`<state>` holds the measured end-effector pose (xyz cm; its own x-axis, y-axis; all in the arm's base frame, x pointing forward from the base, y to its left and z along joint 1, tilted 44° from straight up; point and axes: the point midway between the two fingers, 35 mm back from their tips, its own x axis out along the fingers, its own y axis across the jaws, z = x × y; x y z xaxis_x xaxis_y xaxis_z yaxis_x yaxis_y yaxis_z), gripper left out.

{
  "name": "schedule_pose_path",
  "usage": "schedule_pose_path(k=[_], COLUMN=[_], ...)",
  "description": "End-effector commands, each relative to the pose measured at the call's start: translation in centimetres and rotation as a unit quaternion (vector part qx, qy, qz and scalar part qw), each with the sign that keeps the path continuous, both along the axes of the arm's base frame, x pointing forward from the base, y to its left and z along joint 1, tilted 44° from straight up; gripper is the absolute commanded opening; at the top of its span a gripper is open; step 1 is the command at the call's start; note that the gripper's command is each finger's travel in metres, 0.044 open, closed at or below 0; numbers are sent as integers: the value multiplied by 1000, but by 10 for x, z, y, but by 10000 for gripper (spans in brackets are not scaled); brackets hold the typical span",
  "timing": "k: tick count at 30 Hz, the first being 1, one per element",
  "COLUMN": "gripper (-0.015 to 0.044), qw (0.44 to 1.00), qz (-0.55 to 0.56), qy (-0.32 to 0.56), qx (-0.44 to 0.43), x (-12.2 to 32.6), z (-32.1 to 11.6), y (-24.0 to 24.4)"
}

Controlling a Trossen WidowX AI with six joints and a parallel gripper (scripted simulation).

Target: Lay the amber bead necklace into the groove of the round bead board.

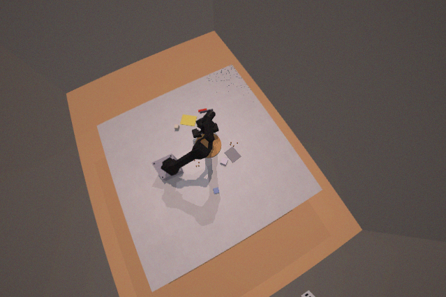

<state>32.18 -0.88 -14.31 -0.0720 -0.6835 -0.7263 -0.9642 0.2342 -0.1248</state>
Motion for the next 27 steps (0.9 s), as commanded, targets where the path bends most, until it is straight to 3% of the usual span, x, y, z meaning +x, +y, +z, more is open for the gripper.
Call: schedule_pose_path(k=[1,3,15,27], gripper=[380,380,65,0], qw=[1000,1000,1000,1000], qz=[2,2,0,0], qy=[4,4,2,2], qx=[-3,-3,0,0], x=[-3,-3,-1,-1], z=[-2,-2,-1,-1], y=[-3,-3,-1,-1])
